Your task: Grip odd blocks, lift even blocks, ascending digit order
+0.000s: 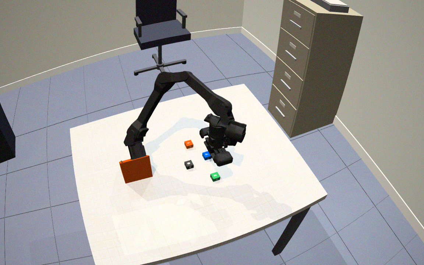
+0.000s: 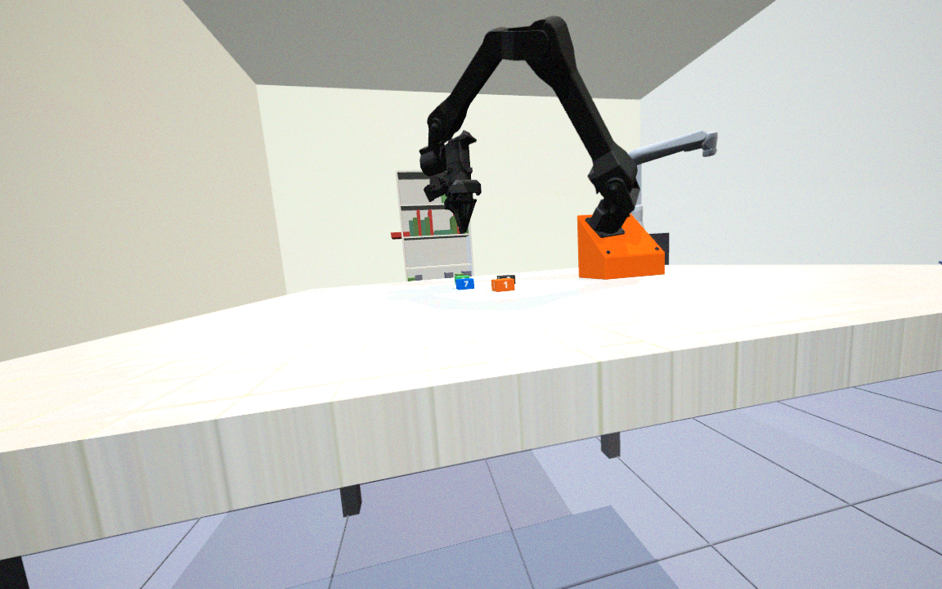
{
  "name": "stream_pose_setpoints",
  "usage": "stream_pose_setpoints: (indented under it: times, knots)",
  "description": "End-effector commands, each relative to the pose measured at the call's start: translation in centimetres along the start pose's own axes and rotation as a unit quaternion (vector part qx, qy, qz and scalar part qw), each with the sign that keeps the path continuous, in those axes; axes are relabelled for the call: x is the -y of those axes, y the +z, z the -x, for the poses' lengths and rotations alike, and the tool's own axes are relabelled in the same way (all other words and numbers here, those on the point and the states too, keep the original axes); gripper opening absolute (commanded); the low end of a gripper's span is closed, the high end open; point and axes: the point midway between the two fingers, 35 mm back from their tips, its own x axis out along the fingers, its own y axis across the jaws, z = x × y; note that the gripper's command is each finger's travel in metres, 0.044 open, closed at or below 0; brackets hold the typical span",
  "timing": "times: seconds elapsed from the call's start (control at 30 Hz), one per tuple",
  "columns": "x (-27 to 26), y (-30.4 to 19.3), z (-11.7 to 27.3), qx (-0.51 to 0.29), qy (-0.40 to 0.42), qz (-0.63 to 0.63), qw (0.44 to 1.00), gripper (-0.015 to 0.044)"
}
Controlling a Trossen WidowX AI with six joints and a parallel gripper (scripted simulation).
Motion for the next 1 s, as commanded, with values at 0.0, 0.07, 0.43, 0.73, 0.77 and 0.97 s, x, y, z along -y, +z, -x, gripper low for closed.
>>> stream_pose_setpoints:
  times: [0.0, 0.07, 0.43, 0.73, 0.77, 0.97]
  knots:
    - [-1.1, 0.4, 0.2, 0.000, -0.003, 0.002, 1.000, 0.0120]
    - [-4.2, 1.2, 0.3, 0.000, -0.003, 0.002, 1.000, 0.0120]
    - [-12.2, 1.9, 0.1, -0.001, 0.002, 0.002, 1.000, 0.0120]
    - [-12.3, 1.9, -8.0, 0.000, 0.003, 0.003, 1.000, 0.0330]
    - [-12.3, 1.9, -8.0, 0.000, 0.003, 0.003, 1.000, 0.0356]
    - [-12.3, 1.9, -8.3, 0.000, 0.003, 0.003, 1.000, 0.0400]
